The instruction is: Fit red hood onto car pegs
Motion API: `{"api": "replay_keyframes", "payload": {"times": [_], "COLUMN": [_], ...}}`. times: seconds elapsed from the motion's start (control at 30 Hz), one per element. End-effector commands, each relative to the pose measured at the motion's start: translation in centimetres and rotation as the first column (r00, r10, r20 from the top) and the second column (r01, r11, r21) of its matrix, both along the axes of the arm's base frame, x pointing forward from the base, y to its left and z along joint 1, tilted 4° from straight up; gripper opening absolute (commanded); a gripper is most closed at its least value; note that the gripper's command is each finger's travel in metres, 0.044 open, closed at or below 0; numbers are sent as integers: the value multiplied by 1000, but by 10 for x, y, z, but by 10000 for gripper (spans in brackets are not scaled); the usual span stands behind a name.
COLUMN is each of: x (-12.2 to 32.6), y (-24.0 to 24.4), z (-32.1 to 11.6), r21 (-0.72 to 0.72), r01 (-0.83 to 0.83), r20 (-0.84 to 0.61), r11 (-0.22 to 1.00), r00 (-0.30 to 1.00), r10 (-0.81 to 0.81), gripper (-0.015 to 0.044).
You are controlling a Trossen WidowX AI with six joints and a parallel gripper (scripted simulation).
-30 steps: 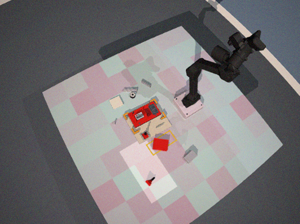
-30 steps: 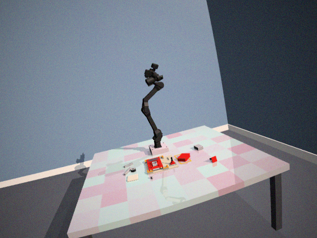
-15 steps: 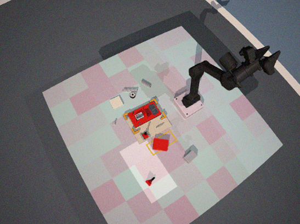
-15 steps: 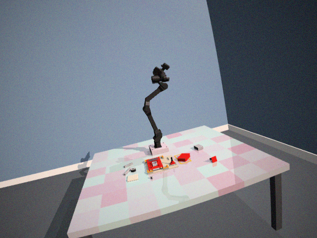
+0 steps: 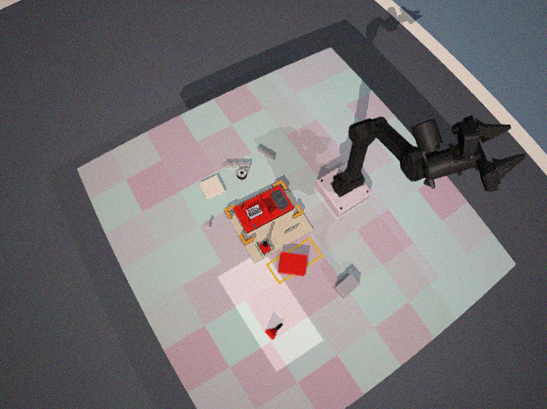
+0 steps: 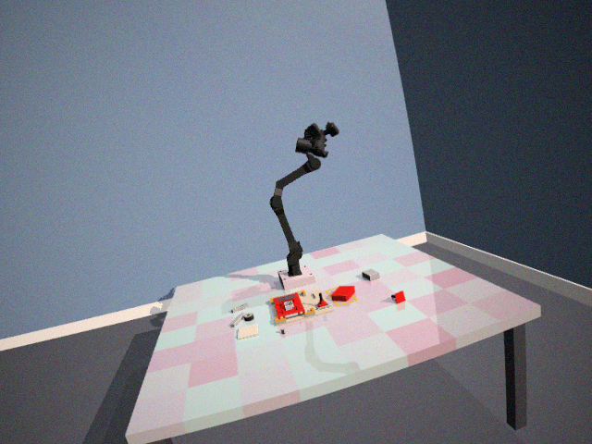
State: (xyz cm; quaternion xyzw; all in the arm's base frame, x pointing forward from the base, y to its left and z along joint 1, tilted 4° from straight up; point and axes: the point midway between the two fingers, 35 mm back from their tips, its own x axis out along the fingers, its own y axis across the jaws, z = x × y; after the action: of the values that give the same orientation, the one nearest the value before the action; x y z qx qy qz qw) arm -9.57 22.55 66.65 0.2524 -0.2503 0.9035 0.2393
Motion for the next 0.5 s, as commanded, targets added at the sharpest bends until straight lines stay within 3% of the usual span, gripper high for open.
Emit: {"api": "replay_keyframes", "payload": {"times": [0.0,0.47], "x": [20,99], "y": [36,125], "z": [-13,-65], "r21": [-138,-516], "r01": [48,157], "r20": [-54,-194], "r11": [989,842], "r00": [997,936], "r10": [-56,-293], "gripper": [440,440]}}
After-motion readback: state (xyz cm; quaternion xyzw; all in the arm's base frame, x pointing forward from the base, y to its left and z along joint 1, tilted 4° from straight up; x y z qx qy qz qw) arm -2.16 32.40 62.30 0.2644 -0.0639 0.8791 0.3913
